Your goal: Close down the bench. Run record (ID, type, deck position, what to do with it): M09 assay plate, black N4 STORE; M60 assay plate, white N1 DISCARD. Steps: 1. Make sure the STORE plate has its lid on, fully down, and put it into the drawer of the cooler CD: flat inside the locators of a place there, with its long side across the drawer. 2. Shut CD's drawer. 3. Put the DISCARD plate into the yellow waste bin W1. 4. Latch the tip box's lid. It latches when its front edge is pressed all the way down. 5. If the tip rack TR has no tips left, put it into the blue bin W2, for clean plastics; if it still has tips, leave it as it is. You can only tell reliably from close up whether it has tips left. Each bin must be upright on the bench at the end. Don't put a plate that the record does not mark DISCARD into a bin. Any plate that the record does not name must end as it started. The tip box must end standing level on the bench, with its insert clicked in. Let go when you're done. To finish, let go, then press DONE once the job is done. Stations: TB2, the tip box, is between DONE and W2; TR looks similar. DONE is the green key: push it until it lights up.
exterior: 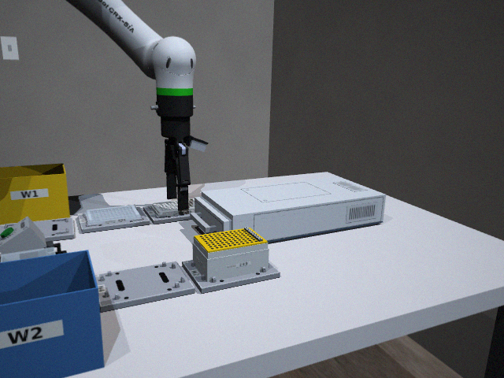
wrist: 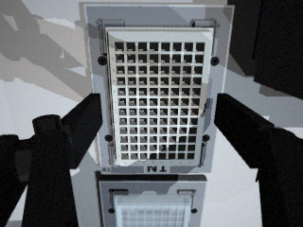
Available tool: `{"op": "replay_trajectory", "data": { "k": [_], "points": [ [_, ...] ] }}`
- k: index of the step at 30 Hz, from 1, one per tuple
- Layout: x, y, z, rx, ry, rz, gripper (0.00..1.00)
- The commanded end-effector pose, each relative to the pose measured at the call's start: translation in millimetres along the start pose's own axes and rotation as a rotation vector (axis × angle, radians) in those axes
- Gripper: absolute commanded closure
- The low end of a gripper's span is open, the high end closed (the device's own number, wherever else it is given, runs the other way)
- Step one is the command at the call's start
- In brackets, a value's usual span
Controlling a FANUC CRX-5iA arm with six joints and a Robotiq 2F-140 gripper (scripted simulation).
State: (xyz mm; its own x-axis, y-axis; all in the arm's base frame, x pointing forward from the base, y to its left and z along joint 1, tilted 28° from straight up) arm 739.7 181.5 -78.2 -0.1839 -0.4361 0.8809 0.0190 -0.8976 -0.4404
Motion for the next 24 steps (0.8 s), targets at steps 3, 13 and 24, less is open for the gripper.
{"op": "replay_trajectory", "data": {
  "k": [3, 13, 24],
  "points": [
    [-6.1, -0.1, 1.1, 0.000, 0.002, 0.000, 0.30],
    [-13.7, -0.1, 1.1, 0.000, 0.002, 0.000, 0.30],
    [-13.4, -0.1, 1.1, 0.000, 0.002, 0.000, 0.33]
  ]
}}
Point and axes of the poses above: the point where the finger pads meet when closed, its own x axis back along the fingers, its own y axis across the jaws, z = x × y, the point moved 8 cm from there along x, back along the fingers, and after that the axes turned 5 degrees about x, right-handed, at the moved point
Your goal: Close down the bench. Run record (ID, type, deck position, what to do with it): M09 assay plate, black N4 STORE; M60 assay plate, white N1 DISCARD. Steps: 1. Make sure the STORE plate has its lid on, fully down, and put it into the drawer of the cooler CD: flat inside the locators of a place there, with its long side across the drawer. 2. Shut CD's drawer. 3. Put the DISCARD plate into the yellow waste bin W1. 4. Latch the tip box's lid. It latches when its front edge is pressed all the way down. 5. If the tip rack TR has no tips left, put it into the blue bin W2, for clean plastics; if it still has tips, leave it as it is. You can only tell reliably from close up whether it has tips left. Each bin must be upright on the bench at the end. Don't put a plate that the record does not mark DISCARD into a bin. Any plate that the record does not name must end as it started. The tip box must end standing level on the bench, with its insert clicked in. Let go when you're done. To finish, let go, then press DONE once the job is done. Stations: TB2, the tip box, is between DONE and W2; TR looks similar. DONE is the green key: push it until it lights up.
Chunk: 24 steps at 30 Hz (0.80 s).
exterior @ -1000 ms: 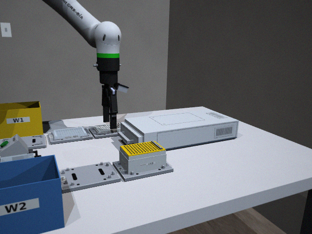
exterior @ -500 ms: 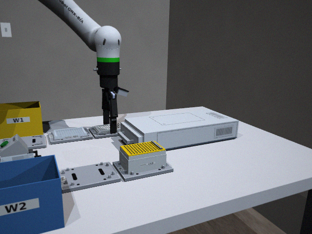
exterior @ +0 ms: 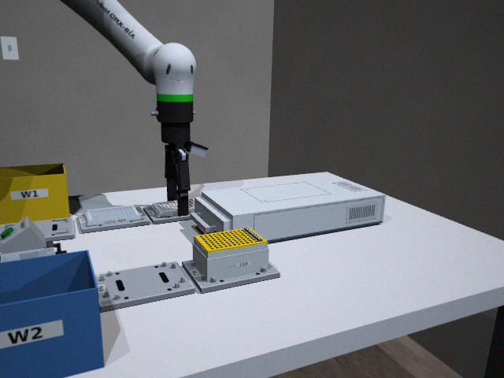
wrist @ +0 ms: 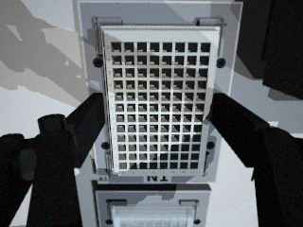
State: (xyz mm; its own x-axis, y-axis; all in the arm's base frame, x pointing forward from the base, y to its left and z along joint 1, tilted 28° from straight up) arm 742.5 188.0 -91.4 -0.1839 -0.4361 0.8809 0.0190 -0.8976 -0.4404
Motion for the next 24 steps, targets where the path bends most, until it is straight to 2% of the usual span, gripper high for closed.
{"op": "replay_trajectory", "data": {
  "k": [1, 22, 23, 24],
  "points": [
    [1.6, -0.1, 1.0, 0.000, 0.002, 0.000, 0.33],
    [2.7, -0.1, 1.0, 0.000, 0.002, 0.000, 0.41],
    [2.8, -0.1, 1.0, 0.000, 0.002, 0.000, 0.90],
    [2.9, -0.1, 1.0, 0.000, 0.002, 0.000, 0.90]
  ]
}}
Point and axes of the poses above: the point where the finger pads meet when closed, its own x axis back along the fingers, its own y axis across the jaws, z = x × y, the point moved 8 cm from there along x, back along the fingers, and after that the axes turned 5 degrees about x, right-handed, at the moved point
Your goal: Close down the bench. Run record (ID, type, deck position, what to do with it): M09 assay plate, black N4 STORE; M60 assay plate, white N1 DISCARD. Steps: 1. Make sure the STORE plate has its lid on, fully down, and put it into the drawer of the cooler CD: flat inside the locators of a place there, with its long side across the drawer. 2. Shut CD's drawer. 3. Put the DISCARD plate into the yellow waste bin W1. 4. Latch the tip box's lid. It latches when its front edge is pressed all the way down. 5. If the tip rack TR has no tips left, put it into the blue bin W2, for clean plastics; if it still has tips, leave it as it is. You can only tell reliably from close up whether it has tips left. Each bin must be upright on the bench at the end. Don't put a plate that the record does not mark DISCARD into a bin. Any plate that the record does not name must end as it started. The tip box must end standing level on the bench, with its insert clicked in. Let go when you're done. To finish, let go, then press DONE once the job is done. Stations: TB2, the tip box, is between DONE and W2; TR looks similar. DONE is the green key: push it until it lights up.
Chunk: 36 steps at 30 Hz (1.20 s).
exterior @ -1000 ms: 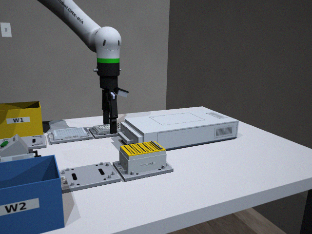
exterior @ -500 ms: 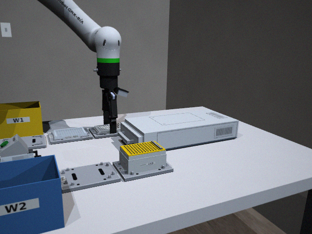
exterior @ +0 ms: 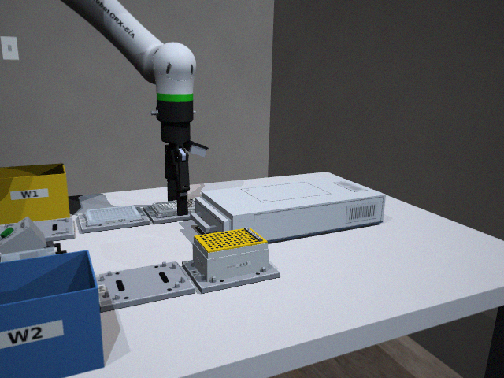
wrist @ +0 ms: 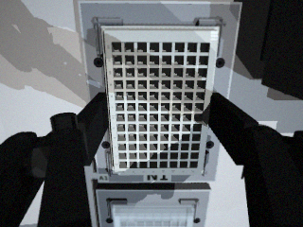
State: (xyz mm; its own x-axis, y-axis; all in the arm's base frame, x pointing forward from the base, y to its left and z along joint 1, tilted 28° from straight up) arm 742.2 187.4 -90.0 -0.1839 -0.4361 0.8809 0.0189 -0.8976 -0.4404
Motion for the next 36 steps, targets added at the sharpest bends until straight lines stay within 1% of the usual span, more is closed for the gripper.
{"op": "replay_trajectory", "data": {
  "k": [1, 36],
  "points": [
    [1.4, -0.1, 1.0, 0.000, 0.002, 0.000, 0.90],
    [5.8, -0.1, 1.1, 0.000, 0.002, 0.000, 0.90]
  ]
}}
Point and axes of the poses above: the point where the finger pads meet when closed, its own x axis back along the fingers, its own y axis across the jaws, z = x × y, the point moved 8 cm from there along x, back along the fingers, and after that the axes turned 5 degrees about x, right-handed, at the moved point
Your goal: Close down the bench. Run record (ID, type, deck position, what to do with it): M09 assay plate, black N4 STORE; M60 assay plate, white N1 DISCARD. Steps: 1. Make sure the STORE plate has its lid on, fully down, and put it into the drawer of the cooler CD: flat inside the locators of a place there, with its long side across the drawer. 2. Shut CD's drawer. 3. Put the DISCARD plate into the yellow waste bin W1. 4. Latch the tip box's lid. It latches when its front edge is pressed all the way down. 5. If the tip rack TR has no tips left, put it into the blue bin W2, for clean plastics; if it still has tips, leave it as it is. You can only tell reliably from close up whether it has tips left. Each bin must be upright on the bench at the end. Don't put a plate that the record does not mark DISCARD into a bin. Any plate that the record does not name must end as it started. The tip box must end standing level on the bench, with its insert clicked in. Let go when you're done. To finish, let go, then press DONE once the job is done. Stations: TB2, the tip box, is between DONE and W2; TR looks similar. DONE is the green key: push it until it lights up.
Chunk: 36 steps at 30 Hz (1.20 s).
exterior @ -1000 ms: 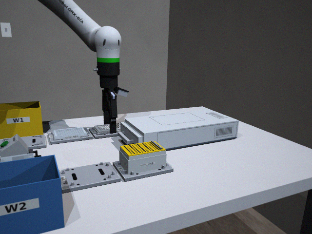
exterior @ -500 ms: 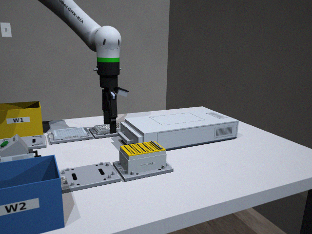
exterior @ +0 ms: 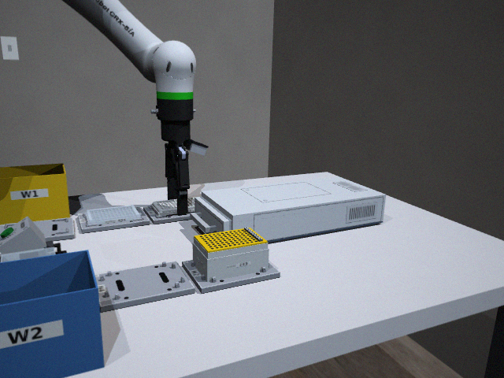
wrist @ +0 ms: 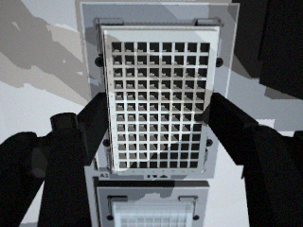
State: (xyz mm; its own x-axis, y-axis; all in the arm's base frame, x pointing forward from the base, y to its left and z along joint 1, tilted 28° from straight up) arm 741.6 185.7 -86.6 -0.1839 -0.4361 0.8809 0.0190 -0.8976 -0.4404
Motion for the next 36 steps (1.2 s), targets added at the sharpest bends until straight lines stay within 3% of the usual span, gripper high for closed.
{"op": "replay_trajectory", "data": {
  "k": [1, 16, 36],
  "points": [
    [2.3, -0.1, 1.0, 0.000, 0.002, 0.000, 0.90],
    [6.6, -0.1, 1.0, 0.000, 0.002, 0.000, 0.90],
    [30.6, 0.0, 1.0, 0.000, 0.002, 0.000, 0.90]
  ]
}}
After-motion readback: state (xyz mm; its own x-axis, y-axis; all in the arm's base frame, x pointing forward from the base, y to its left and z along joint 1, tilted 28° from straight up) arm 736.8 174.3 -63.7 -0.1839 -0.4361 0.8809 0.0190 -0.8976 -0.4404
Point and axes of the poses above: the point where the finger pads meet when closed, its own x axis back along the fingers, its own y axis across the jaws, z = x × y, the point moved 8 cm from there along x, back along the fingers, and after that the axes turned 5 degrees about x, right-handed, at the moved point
